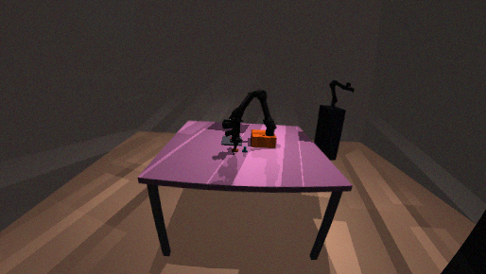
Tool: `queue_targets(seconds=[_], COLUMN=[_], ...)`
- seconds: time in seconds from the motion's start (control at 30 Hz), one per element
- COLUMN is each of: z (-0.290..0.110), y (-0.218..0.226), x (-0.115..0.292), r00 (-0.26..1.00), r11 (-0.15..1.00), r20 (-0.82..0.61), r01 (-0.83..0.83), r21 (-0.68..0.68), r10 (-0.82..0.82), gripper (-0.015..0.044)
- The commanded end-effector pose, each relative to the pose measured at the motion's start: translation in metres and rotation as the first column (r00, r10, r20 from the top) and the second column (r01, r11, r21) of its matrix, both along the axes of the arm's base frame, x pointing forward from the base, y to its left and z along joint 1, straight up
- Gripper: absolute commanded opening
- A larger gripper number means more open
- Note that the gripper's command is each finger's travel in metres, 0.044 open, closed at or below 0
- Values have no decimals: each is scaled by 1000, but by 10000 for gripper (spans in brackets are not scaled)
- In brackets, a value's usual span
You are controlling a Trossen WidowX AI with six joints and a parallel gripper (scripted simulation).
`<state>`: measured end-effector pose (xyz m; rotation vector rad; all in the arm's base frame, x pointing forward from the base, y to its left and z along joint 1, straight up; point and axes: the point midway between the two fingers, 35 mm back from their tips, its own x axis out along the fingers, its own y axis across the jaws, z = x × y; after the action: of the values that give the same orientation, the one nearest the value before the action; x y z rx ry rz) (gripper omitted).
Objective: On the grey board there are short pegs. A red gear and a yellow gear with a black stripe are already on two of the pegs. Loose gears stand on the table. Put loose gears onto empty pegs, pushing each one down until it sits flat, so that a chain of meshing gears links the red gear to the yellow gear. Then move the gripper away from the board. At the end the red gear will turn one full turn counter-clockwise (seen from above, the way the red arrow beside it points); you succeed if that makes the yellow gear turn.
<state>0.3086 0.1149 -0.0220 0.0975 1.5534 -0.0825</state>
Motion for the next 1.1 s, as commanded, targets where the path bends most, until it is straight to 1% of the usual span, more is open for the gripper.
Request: queue_targets(seconds=[0.0,0.2,1.07], z=[0,0,63], y=[0,0,3], x=[0,0,13], r00=[1000,1000,1000], r11=[1000,1000,1000], r20=[1,1,3], r01=[4,4,4], r21=[-3,-3,-2], r10=[-4,-4,-4], gripper=[46,0,0])
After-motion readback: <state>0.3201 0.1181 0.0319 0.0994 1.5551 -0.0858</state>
